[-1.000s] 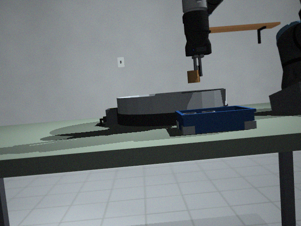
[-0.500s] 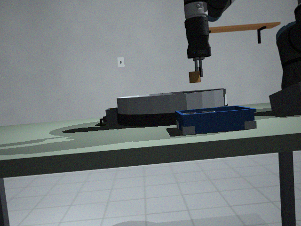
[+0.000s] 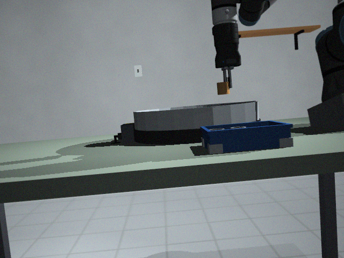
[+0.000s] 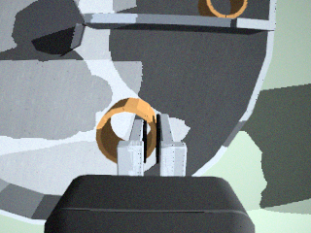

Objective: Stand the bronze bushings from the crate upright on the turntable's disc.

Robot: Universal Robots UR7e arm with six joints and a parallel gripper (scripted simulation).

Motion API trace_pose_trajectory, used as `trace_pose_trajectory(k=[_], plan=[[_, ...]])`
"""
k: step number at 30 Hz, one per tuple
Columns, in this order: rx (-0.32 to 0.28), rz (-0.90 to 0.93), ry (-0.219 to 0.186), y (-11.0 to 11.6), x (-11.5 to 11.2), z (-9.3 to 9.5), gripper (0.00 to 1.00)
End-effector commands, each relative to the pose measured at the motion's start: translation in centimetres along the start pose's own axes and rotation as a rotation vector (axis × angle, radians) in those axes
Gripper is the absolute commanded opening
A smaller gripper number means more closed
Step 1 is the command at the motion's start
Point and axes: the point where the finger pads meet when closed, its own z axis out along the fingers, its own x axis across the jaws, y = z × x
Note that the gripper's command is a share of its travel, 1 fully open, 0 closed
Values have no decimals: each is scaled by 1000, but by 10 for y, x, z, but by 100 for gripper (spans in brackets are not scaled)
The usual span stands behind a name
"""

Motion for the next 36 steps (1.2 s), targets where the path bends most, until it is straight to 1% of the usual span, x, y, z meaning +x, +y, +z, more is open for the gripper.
trace_pose_trajectory(k=[1, 13, 36], plan=[[-1, 0, -2, -10, 2, 0, 0], [-1, 0, -2, -20, 4, 0, 0], [-1, 0, -2, -20, 4, 0, 0]])
